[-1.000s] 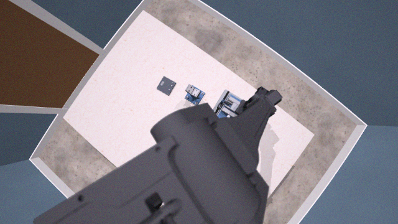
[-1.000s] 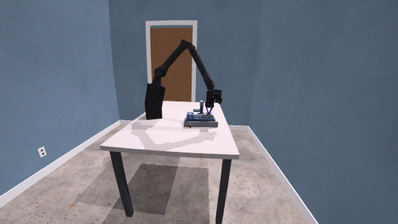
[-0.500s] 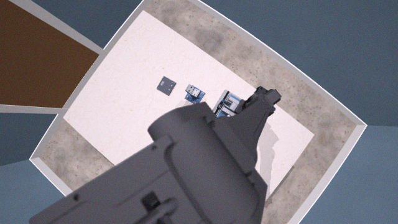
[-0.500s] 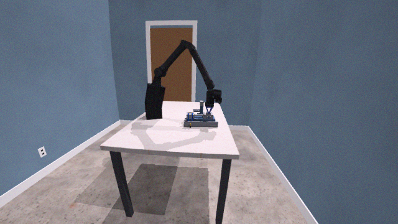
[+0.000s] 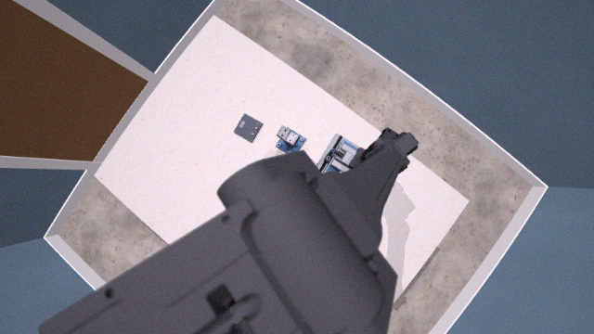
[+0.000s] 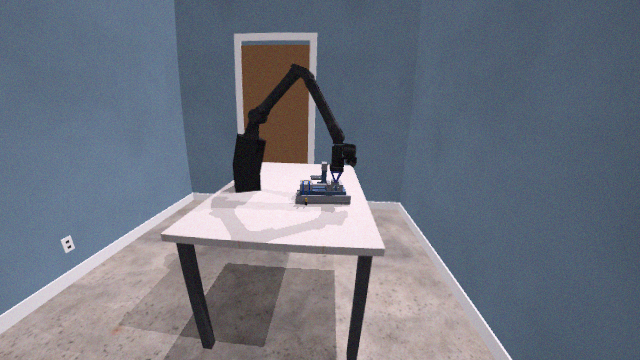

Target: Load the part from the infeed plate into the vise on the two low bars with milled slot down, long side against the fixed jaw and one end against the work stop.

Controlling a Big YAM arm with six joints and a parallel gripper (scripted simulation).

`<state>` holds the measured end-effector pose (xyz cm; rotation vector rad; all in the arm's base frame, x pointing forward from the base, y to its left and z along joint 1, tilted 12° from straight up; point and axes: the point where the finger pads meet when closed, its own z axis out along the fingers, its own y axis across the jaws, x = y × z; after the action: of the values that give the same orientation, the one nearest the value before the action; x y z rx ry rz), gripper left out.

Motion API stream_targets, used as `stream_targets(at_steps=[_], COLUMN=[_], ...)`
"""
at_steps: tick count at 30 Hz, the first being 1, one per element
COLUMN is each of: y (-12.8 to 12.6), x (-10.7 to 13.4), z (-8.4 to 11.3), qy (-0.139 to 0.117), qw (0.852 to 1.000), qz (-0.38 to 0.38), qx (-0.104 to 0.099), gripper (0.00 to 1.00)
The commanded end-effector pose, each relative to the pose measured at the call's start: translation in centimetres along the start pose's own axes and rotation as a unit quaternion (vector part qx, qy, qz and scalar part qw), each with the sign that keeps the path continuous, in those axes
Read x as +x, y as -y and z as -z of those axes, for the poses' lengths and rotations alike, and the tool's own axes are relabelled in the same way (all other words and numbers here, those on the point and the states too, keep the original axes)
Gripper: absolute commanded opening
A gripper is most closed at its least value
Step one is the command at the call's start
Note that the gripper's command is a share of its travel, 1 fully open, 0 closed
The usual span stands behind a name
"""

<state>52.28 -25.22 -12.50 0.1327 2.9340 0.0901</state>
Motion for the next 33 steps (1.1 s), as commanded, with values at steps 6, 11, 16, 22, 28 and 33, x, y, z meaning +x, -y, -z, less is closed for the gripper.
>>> stream_targets(at_steps=[6, 11, 16, 22, 28, 33], y=[-1.01, -1.10, -1.18, -1.24, -1.30, -1.34], x=[-0.55, -0.54, -0.50, -0.48, -0.49, -0.50], z=[0.23, 0.23, 0.19, 0.19, 0.20, 0.19], qy=[0.006, 0.006, 0.005, 0.005, 0.005, 0.005], qw=[1.000, 1.000, 1.000, 1.000, 1.000, 1.000], qz=[0.001, 0.001, 0.001, 0.000, 0.000, 0.000], qx=[0.001, 0.001, 0.001, 0.001, 0.001, 0.001], gripper=[0.00, 0.00, 0.00, 0.00, 0.00, 0.00])
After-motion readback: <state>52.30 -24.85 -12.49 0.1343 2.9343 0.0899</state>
